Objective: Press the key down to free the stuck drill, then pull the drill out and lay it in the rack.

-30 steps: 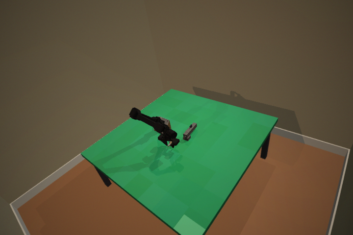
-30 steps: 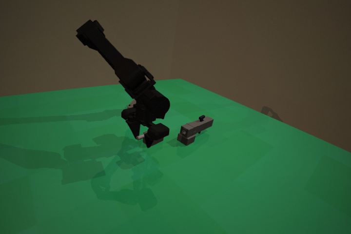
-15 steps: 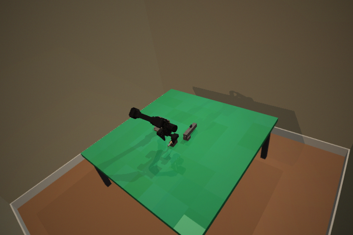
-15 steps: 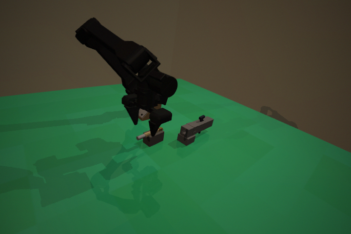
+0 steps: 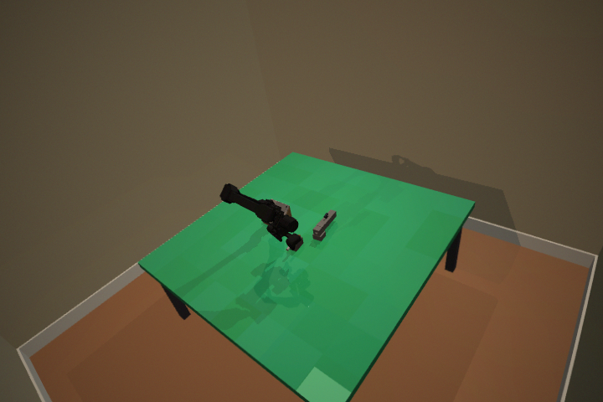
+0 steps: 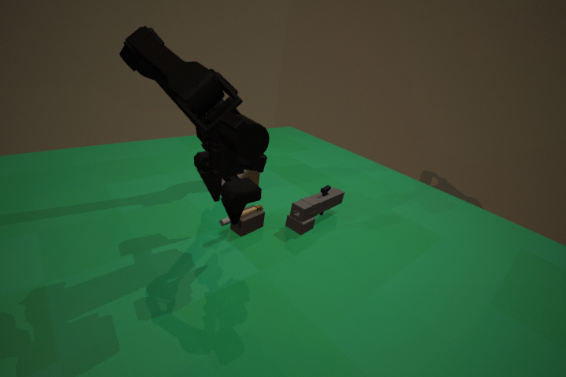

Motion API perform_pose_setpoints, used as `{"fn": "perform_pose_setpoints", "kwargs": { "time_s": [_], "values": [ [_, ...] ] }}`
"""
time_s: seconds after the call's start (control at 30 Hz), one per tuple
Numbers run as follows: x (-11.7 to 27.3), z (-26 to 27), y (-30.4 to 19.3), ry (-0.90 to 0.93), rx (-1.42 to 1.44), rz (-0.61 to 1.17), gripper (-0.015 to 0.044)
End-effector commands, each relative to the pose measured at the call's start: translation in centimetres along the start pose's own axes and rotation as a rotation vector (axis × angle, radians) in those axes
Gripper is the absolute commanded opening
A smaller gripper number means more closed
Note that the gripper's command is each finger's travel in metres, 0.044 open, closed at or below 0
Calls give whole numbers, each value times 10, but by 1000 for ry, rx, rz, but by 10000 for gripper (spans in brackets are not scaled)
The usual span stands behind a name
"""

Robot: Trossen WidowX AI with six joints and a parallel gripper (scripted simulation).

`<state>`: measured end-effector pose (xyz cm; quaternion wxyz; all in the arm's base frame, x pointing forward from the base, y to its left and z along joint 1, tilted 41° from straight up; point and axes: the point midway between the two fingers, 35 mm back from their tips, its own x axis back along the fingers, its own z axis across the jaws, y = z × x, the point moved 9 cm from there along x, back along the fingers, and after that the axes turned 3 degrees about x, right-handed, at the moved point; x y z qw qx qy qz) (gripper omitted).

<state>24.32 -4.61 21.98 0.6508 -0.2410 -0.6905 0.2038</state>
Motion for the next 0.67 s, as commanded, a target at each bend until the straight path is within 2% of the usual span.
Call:
{"fn": "perform_pose_setpoints", "kwargs": {
  "time_s": [0.0,0.3,0.63],
  "values": [
    [-5,-5,-18,-9,-150,-33,440],
    [-20,-10,-73,-38,-533,-93,440],
    [-38,8,-163,-131,-1074,-119,440]
  ]
}}
